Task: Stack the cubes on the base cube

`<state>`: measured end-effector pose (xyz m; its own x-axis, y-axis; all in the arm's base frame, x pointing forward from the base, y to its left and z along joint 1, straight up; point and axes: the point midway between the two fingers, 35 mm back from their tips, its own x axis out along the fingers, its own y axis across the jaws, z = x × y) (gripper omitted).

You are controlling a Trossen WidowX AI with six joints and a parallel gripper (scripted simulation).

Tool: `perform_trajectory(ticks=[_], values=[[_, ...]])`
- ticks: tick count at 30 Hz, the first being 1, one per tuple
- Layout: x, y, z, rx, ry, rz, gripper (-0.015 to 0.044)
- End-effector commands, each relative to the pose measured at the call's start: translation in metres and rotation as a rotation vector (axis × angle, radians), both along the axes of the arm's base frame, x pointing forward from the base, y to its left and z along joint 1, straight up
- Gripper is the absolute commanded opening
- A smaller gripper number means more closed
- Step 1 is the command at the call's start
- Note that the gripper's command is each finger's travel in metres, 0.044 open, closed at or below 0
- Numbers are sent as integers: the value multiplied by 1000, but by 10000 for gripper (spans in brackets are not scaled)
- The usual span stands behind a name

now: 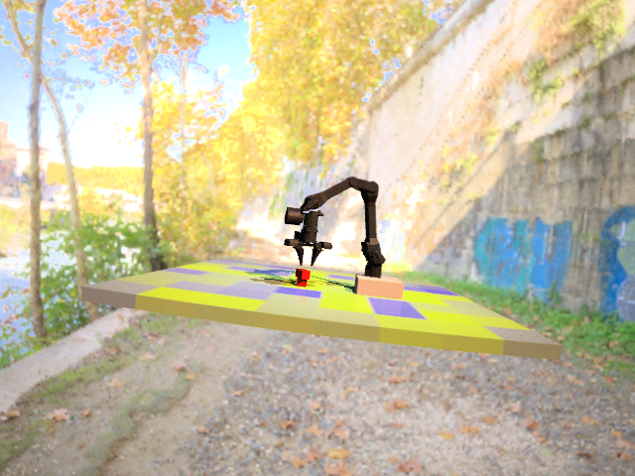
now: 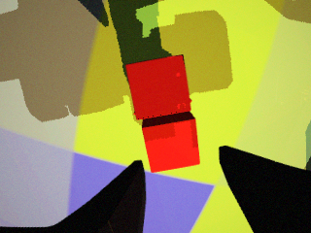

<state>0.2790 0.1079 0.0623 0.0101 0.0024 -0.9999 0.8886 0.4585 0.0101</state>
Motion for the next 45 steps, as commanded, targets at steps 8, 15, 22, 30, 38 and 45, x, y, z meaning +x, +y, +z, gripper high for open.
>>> perform_trajectory(ticks=[8, 15, 22, 30, 38, 45], values=[[2, 1, 15, 5, -14, 0, 205], [2, 1, 22, 5, -14, 0, 205], [2, 1, 29, 5, -14, 0, 205], [2, 1, 31, 5, -14, 0, 205], [0, 0, 37, 2, -6, 0, 389], [0, 0, 41, 2, -6, 0, 400]])
